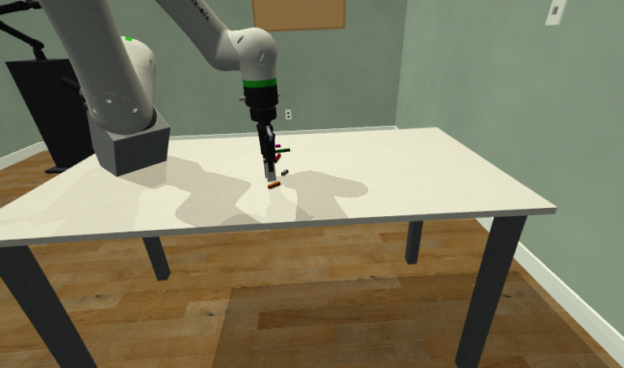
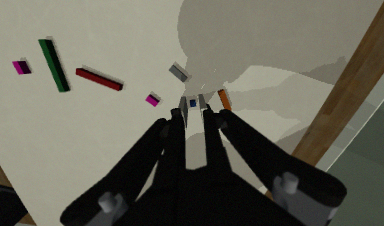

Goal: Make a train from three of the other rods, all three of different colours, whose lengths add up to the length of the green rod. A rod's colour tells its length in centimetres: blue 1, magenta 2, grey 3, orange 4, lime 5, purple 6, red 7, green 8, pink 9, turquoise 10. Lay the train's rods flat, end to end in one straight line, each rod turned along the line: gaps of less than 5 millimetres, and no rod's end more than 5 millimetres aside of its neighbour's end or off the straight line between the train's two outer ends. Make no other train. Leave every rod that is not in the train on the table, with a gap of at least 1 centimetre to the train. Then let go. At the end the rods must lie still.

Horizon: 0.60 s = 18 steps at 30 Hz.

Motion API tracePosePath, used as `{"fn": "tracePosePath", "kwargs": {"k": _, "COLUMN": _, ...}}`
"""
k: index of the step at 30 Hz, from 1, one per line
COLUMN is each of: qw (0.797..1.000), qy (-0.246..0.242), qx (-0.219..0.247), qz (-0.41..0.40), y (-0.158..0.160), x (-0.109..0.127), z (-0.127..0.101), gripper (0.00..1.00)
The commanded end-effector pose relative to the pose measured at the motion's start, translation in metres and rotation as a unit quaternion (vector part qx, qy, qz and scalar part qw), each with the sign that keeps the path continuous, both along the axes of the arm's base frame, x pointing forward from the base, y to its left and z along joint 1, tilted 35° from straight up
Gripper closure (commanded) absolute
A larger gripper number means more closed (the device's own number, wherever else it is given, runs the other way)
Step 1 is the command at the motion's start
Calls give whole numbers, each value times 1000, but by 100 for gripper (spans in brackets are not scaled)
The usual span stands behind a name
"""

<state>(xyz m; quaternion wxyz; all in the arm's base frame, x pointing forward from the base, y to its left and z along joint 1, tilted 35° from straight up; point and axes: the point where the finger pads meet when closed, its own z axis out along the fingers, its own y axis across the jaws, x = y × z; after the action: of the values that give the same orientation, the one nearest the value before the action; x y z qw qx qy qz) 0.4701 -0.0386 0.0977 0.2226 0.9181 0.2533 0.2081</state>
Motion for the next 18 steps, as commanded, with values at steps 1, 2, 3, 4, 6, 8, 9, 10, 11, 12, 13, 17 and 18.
{"fn": "tracePosePath", "kwargs": {"k": 1, "qw": 1000, "qy": 0, "qx": 0, "qz": 0, "y": 0, "x": 0, "z": 0, "gripper": 85}}
{"fn": "tracePosePath", "kwargs": {"k": 2, "qw": 1000, "qy": 0, "qx": 0, "qz": 0, "y": 0, "x": 0, "z": 0, "gripper": 85}}
{"fn": "tracePosePath", "kwargs": {"k": 3, "qw": 1000, "qy": 0, "qx": 0, "qz": 0, "y": 0, "x": 0, "z": 0, "gripper": 85}}
{"fn": "tracePosePath", "kwargs": {"k": 4, "qw": 1000, "qy": 0, "qx": 0, "qz": 0, "y": 0, "x": 0, "z": 0, "gripper": 85}}
{"fn": "tracePosePath", "kwargs": {"k": 6, "qw": 1000, "qy": 0, "qx": 0, "qz": 0, "y": 0, "x": 0, "z": 0, "gripper": 85}}
{"fn": "tracePosePath", "kwargs": {"k": 8, "qw": 1000, "qy": 0, "qx": 0, "qz": 0, "y": 0, "x": 0, "z": 0, "gripper": 85}}
{"fn": "tracePosePath", "kwargs": {"k": 9, "qw": 1000, "qy": 0, "qx": 0, "qz": 0, "y": 0, "x": 0, "z": 0, "gripper": 85}}
{"fn": "tracePosePath", "kwargs": {"k": 10, "qw": 1000, "qy": 0, "qx": 0, "qz": 0, "y": 0, "x": 0, "z": 0, "gripper": 85}}
{"fn": "tracePosePath", "kwargs": {"k": 11, "qw": 1000, "qy": 0, "qx": 0, "qz": 0, "y": 0, "x": 0, "z": 0, "gripper": 85}}
{"fn": "tracePosePath", "kwargs": {"k": 12, "qw": 1000, "qy": 0, "qx": 0, "qz": 0, "y": 0, "x": 0, "z": 0, "gripper": 85}}
{"fn": "tracePosePath", "kwargs": {"k": 13, "qw": 1000, "qy": 0, "qx": 0, "qz": 0, "y": 0, "x": 0, "z": 0, "gripper": 85}}
{"fn": "tracePosePath", "kwargs": {"k": 17, "qw": 1000, "qy": 0, "qx": 0, "qz": 0, "y": 0, "x": 0, "z": 0, "gripper": 97}}
{"fn": "tracePosePath", "kwargs": {"k": 18, "qw": 1000, "qy": 0, "qx": 0, "qz": 0, "y": 0, "x": 0, "z": 0, "gripper": 97}}
